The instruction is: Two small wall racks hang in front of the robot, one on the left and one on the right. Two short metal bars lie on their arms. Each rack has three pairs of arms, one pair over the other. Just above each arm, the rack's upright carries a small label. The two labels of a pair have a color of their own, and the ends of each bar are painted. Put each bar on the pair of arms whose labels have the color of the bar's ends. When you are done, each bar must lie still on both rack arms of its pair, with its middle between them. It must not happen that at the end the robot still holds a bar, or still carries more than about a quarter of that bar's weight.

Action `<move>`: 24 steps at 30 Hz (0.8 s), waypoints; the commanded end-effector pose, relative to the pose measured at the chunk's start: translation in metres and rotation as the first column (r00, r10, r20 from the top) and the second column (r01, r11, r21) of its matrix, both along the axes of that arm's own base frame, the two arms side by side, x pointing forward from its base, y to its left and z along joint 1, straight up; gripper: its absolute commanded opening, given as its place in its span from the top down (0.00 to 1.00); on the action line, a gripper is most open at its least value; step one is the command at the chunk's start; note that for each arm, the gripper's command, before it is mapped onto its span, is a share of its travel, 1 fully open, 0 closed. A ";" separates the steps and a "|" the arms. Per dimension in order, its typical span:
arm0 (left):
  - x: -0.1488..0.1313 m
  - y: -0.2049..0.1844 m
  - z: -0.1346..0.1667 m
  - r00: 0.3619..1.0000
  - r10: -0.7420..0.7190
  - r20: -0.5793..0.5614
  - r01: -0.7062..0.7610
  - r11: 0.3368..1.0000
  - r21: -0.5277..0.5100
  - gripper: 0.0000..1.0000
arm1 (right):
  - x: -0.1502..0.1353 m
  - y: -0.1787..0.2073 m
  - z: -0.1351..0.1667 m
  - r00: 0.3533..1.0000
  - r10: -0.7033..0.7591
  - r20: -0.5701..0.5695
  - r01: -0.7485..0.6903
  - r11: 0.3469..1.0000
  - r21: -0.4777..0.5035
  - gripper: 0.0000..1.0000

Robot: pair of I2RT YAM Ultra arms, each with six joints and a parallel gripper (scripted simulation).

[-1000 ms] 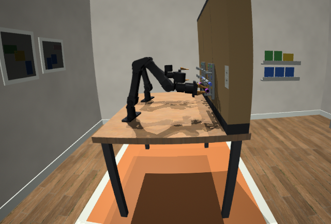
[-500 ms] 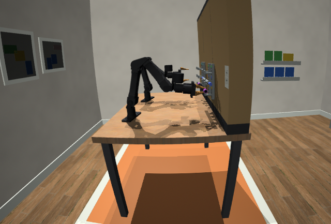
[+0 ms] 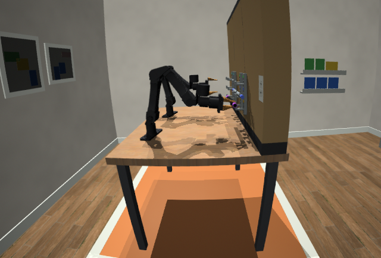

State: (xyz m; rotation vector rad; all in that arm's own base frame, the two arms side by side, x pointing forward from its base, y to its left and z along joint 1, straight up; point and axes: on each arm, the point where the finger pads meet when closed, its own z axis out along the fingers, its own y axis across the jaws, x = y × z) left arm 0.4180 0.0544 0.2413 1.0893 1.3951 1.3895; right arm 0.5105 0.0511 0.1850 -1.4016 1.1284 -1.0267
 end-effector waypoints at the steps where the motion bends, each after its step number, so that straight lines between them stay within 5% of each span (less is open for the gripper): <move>1: -0.001 0.005 0.000 1.000 0.015 0.008 -0.014 1.000 -0.002 0.00 | -0.004 -0.006 0.042 0.994 -0.006 0.111 0.002 0.999 0.041 1.00; 24: -0.001 0.005 0.000 1.000 0.015 0.008 -0.014 1.000 -0.002 0.00 | -0.009 -0.009 0.040 0.994 -0.006 0.111 0.002 0.999 0.041 1.00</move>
